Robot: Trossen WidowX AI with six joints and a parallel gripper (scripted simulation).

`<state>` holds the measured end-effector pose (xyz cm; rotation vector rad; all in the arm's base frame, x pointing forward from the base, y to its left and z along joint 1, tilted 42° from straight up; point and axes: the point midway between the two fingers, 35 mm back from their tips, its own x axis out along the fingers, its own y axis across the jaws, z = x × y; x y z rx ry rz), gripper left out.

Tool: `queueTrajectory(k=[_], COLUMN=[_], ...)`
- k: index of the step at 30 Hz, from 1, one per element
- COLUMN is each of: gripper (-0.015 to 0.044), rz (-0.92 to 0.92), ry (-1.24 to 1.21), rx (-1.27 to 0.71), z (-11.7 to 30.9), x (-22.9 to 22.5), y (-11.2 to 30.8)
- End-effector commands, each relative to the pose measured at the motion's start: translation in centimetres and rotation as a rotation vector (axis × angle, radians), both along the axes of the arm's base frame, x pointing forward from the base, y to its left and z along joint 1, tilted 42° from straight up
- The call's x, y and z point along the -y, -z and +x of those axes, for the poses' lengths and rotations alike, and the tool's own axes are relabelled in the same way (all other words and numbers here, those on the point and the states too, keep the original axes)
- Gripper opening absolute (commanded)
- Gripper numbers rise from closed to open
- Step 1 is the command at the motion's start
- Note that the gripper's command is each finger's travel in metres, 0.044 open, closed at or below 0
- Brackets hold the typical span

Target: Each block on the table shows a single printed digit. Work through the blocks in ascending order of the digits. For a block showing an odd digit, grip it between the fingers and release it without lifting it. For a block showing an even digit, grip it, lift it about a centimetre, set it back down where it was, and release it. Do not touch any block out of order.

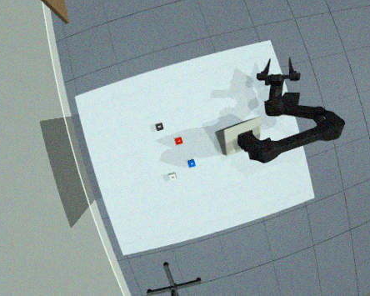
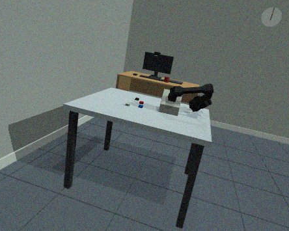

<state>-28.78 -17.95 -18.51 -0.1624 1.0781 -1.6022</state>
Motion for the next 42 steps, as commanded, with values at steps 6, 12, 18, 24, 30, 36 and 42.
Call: queueTrajectory(k=[6, 12, 18, 24, 30, 36, 42], gripper=[0.04, 0.04, 0.04, 0.04, 0.04, 0.04, 0.04], rz=[0.031, 0.124, 0.276, 0.482, 0.732, 1.012, 1.303], ry=[-0.184, -0.383, -0.565, -0.726, -0.858, -0.957, -1.018], rx=[0.138, 0.334, 0.501, 0.626, 0.696, 0.698, 0.622], z=[3.8, 10.0, 18.0, 27.2, 36.5, 44.9, 51.6], x=[5.7, 12.0, 16.3, 17.9, 16.7, 12.6, 6.2], y=[0.2, 0.5, 0.2, -0.7, -2.4, -4.8, -7.9])
